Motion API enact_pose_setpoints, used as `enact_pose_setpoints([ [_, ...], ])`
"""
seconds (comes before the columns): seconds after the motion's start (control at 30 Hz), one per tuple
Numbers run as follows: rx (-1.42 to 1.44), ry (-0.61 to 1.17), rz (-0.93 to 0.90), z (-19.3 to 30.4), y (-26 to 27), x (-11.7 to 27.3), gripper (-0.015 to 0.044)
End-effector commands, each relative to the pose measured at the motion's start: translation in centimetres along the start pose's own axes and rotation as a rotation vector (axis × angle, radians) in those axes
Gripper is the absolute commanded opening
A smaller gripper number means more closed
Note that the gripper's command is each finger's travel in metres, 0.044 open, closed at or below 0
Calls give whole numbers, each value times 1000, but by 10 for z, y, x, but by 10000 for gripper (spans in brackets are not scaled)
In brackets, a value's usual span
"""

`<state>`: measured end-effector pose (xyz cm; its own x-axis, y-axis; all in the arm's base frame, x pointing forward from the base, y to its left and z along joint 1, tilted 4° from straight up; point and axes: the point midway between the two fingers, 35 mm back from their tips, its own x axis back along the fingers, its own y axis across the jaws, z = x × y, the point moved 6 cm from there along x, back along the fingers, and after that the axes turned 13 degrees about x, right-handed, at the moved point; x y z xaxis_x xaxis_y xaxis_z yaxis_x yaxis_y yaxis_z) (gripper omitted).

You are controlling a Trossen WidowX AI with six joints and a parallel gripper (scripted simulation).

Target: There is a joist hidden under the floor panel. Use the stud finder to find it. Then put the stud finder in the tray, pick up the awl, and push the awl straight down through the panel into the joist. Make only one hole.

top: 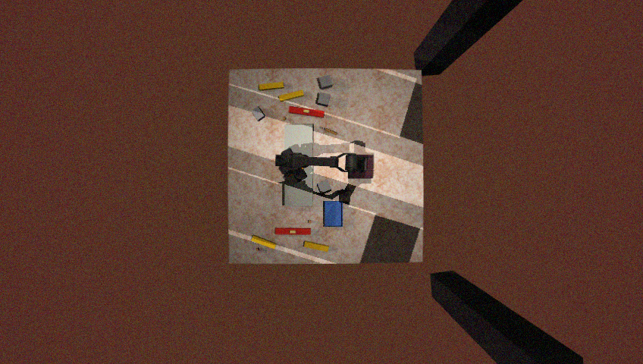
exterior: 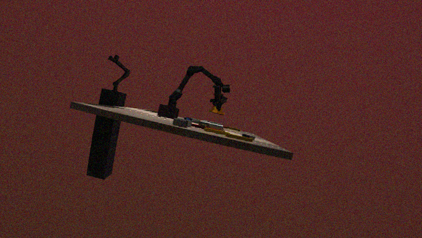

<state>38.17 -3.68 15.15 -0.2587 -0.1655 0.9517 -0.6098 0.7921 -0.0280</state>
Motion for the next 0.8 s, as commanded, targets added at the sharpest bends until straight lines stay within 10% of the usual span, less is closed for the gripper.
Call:
enact_pose_setpoints([
  [0.0, 62, -13, -10, -16, 23, 0, 0],
  [0.77, 434, -48, -118, -65, 163, -12, 0],
])
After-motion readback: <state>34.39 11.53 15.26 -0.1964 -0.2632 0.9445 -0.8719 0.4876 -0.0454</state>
